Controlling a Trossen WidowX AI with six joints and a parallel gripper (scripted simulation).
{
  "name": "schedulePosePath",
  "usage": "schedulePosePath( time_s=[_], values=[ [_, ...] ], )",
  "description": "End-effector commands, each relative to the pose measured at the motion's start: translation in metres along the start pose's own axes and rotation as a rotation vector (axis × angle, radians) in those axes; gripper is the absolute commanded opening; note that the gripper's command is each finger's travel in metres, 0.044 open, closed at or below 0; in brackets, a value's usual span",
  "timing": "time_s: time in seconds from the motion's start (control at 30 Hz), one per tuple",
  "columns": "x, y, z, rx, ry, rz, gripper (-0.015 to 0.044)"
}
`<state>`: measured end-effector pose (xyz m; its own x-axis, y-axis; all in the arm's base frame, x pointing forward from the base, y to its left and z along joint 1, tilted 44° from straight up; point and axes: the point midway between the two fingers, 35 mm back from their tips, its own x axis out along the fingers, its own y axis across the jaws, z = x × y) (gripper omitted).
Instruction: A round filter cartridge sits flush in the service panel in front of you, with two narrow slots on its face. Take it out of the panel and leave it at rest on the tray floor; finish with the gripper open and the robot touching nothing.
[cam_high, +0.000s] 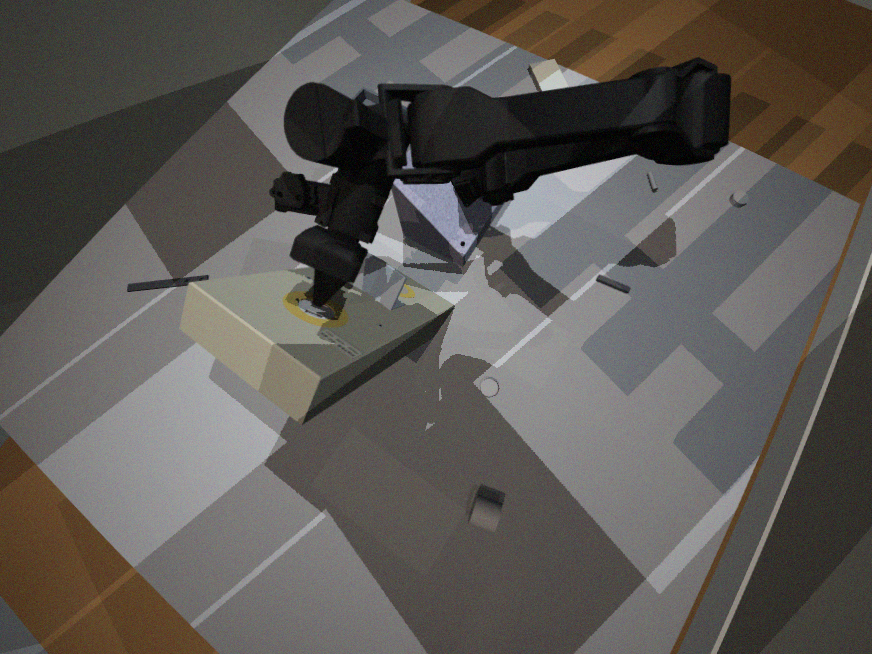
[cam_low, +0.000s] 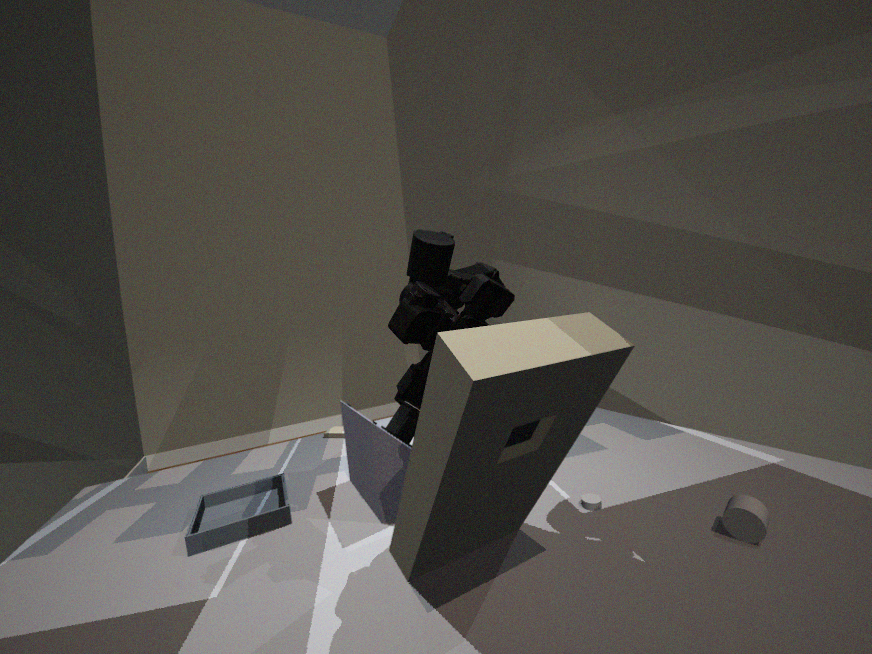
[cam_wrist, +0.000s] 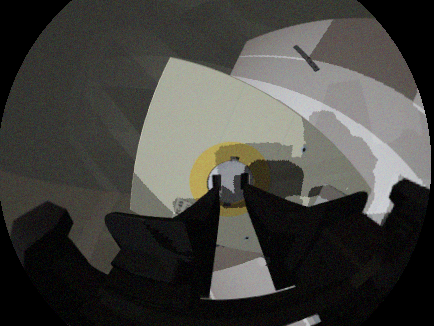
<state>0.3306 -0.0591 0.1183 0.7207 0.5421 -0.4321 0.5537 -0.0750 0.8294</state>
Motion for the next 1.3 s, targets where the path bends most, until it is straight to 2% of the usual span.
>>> schedulePosePath(
  time_s=[0.0,1.27],
  values=[
    [0.0056,-0.0009,0.0002,0.006,-0.003,0.000,0.0105],
    [0.0133,-0.0009,0.0013,0.006,-0.003,0.001,0.0105]
  ],
)
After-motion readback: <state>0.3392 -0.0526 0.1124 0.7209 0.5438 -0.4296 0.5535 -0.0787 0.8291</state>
